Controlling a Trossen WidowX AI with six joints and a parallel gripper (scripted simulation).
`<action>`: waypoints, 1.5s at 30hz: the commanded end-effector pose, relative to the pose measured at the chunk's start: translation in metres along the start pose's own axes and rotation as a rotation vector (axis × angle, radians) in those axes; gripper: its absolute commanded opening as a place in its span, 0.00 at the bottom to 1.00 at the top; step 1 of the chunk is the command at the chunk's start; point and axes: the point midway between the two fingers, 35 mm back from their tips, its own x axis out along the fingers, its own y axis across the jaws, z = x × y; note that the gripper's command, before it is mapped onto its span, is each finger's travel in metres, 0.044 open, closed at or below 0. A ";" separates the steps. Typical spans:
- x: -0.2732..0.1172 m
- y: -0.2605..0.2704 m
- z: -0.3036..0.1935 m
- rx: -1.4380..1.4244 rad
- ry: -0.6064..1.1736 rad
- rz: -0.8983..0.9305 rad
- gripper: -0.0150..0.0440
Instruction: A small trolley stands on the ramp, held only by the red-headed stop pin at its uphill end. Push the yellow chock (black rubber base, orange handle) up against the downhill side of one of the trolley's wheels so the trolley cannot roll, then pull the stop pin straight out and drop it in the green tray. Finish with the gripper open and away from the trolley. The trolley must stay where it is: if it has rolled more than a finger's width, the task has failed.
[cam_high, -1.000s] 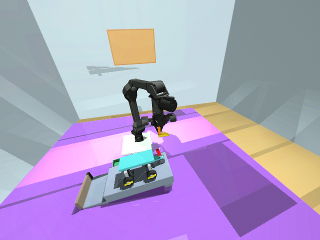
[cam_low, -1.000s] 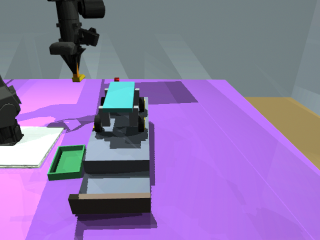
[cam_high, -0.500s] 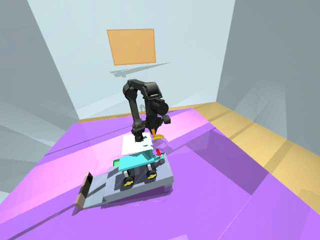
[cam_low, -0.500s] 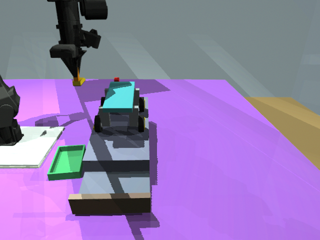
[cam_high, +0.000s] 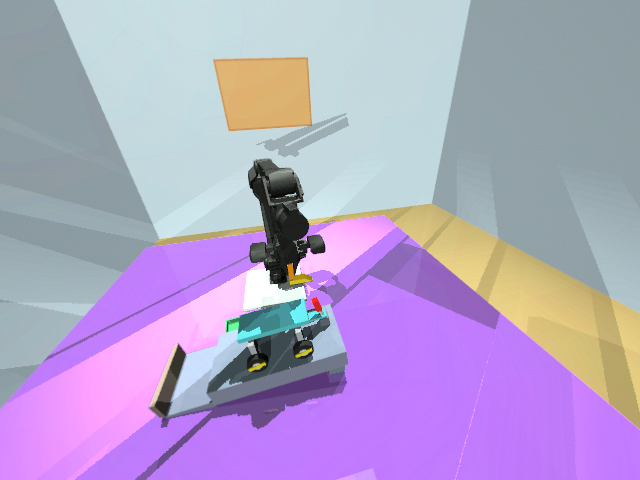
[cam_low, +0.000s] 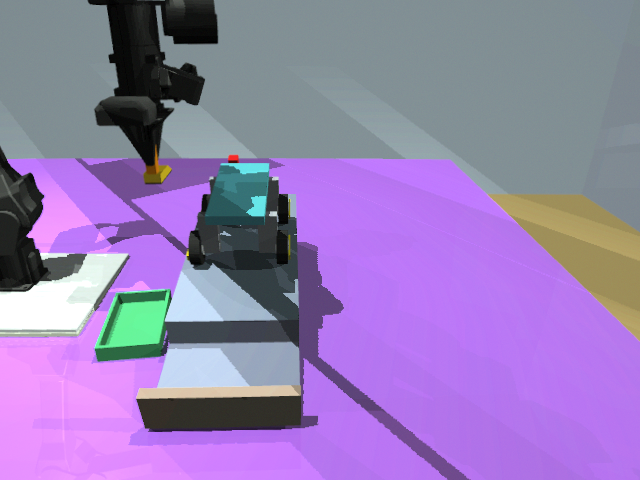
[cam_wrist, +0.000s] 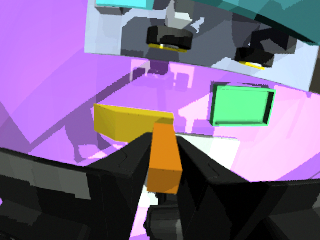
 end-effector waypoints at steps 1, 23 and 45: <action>0.001 -0.014 0.003 -0.003 0.001 0.003 0.25; 0.007 -0.087 0.018 -0.003 -0.001 -0.005 0.25; 0.014 -0.167 0.034 -0.004 -0.002 -0.014 0.25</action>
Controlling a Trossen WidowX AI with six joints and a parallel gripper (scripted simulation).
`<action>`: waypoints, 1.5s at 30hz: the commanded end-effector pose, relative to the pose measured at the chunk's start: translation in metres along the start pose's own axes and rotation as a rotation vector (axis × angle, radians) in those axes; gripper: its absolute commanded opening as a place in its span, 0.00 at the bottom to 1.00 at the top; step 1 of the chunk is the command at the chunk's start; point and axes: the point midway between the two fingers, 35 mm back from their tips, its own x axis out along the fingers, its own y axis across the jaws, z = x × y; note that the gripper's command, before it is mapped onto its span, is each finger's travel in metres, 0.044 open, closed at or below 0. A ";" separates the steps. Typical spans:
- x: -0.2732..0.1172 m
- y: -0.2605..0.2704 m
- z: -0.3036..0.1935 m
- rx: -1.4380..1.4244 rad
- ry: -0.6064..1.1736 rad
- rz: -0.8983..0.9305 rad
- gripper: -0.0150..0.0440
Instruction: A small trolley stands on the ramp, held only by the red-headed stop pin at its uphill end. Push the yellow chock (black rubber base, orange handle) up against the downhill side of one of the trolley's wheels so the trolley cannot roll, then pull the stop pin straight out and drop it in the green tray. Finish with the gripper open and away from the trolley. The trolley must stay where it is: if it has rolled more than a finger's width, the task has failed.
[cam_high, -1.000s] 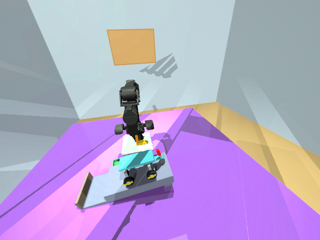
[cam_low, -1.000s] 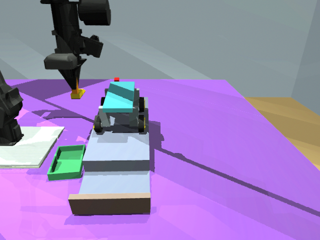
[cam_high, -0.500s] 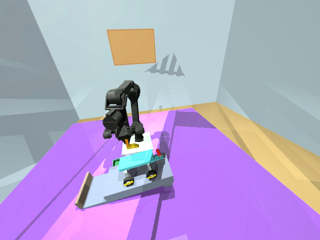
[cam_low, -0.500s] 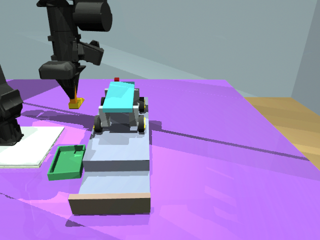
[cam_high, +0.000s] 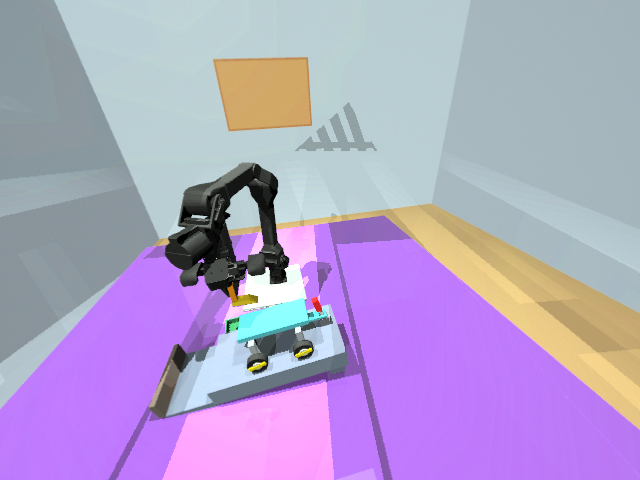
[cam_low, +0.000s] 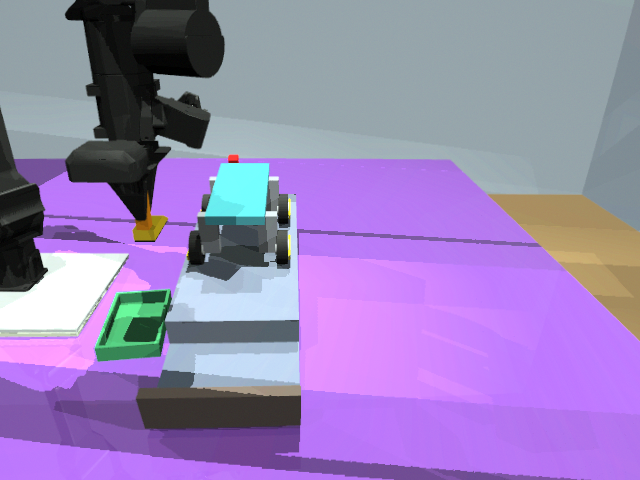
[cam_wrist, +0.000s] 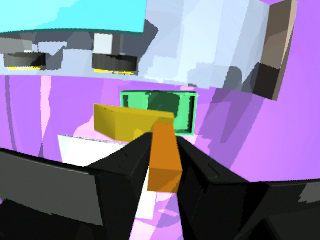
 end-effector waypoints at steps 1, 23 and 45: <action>0.000 -0.018 0.005 -0.003 -0.009 -0.001 0.25; 0.001 -0.055 0.018 -0.004 -0.009 0.108 0.25; 0.024 -0.057 0.043 -0.004 -0.012 0.108 0.25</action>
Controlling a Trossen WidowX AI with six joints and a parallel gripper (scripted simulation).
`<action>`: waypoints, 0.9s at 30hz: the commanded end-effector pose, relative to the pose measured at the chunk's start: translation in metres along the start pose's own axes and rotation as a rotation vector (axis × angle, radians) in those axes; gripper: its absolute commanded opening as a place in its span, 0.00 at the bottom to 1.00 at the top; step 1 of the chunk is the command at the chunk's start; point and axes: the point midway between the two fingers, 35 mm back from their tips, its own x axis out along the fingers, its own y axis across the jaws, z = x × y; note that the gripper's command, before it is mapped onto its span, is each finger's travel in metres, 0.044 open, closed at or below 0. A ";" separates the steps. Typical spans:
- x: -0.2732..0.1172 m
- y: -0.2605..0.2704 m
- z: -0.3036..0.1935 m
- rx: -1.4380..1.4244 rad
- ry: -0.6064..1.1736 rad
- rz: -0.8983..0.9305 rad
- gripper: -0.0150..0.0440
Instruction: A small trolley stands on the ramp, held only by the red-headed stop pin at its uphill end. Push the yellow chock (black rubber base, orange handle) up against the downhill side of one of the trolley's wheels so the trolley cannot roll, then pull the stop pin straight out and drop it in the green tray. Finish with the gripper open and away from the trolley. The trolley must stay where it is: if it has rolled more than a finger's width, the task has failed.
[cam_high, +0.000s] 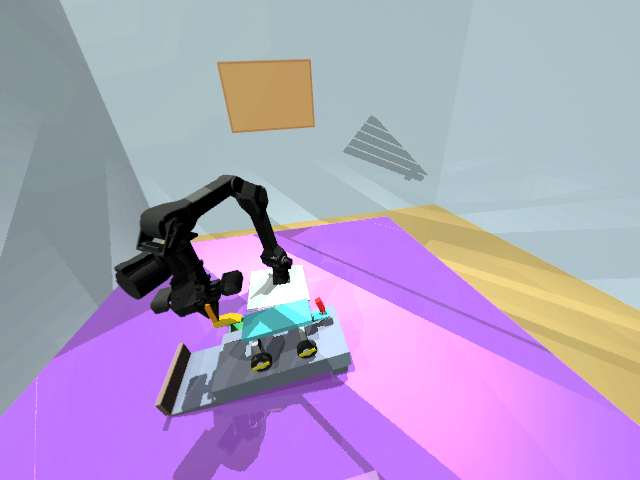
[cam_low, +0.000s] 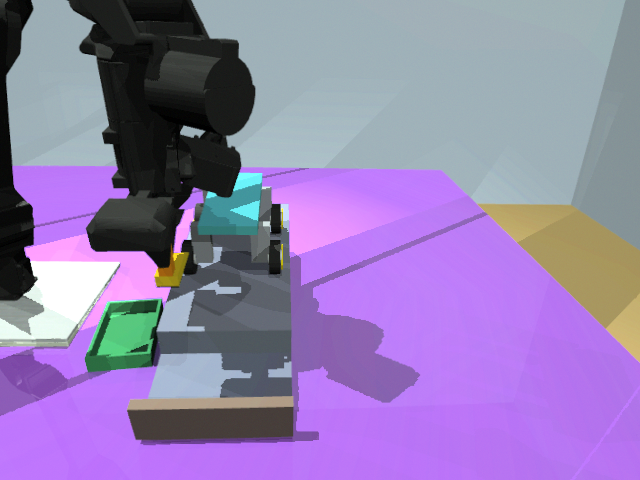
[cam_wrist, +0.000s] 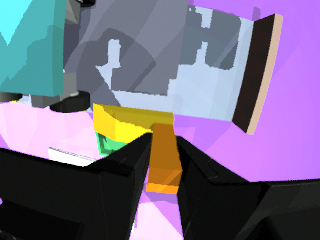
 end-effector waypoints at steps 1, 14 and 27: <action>0.011 0.000 0.000 0.005 0.000 0.007 0.25; 0.040 0.000 0.001 0.005 0.000 0.007 0.25; 0.055 0.003 0.001 0.005 0.000 0.007 0.25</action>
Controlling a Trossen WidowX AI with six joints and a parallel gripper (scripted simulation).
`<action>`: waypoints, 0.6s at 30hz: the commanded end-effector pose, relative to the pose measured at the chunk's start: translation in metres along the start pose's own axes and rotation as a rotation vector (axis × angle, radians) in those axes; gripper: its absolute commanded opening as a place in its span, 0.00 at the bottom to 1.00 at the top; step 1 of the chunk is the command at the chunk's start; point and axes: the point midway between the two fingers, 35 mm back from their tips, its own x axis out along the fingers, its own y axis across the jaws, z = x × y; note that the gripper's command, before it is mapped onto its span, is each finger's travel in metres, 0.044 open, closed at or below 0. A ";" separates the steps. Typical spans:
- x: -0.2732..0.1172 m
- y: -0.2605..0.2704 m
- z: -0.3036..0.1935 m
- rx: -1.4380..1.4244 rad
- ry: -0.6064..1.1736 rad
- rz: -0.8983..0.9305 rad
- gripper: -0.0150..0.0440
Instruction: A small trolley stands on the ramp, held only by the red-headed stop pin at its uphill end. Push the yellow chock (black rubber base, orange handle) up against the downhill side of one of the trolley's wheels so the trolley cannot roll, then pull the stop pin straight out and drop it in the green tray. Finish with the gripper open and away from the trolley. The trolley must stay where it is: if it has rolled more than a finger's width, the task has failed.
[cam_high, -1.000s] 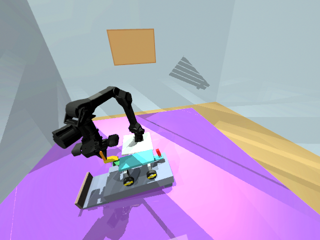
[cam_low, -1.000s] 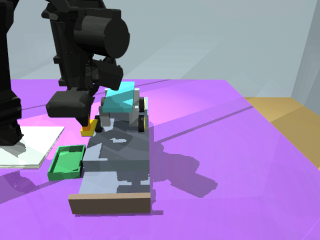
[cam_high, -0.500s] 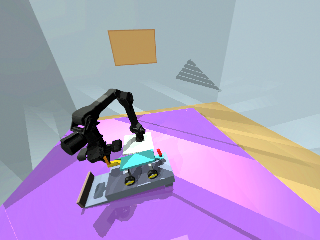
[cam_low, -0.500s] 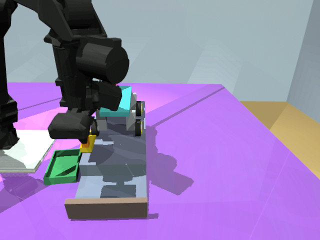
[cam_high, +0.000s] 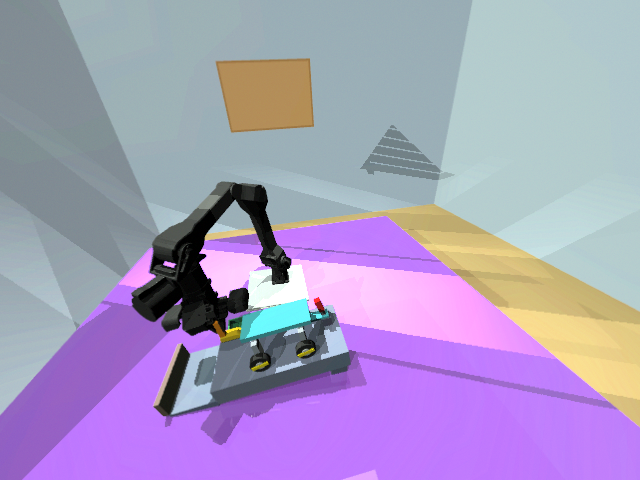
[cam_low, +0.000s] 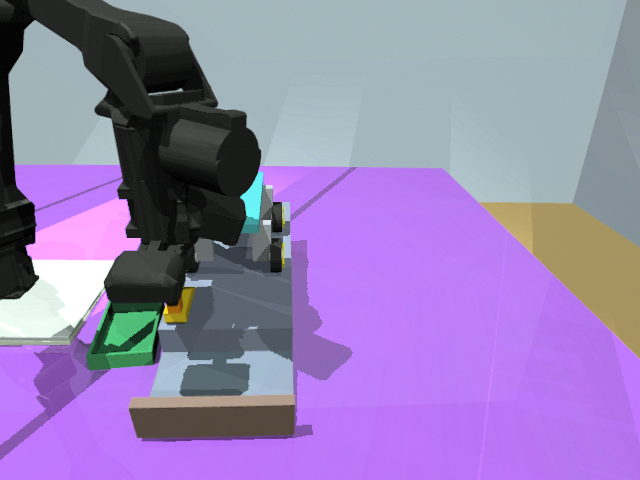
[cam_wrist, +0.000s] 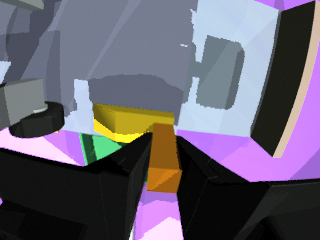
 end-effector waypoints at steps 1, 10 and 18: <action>0.001 0.003 0.000 0.004 -0.003 0.004 0.25; 0.000 0.012 0.000 0.004 -0.003 0.005 0.25; -0.001 0.019 0.000 0.004 -0.003 0.006 0.25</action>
